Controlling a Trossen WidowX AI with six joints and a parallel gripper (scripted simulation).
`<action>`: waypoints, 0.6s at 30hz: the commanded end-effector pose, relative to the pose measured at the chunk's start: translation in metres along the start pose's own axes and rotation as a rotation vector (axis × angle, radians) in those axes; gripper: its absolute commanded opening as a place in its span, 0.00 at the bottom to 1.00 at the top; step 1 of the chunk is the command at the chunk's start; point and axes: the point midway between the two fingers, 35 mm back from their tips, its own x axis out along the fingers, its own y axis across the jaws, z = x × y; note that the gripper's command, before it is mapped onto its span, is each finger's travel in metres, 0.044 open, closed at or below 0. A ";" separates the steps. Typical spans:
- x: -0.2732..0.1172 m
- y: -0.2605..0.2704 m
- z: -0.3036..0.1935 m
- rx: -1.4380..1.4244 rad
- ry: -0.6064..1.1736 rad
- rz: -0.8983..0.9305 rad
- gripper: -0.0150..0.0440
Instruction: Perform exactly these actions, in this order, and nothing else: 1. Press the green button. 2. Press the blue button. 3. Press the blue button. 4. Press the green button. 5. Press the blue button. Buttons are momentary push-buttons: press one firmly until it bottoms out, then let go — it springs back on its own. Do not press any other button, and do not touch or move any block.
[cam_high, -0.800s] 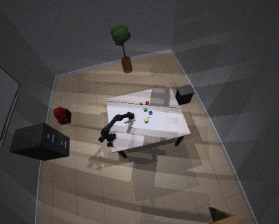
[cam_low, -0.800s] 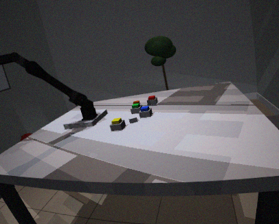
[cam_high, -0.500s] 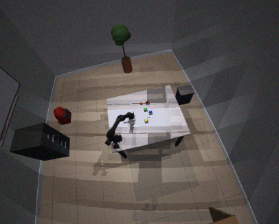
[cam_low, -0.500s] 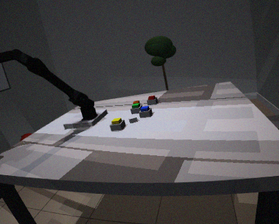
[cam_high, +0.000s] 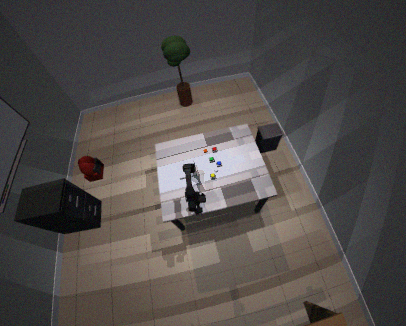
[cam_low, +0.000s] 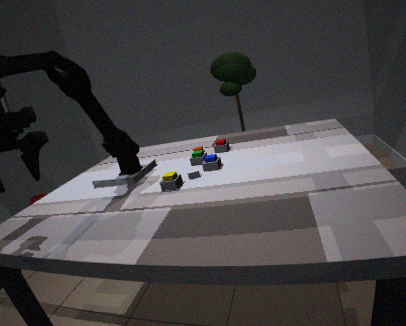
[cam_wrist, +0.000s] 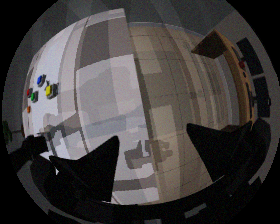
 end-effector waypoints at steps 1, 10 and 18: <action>0.016 0.025 0.064 0.018 0.007 0.062 0.93; 0.042 0.107 0.173 0.037 0.052 0.177 0.93; 0.050 0.210 0.240 0.042 0.124 0.245 0.93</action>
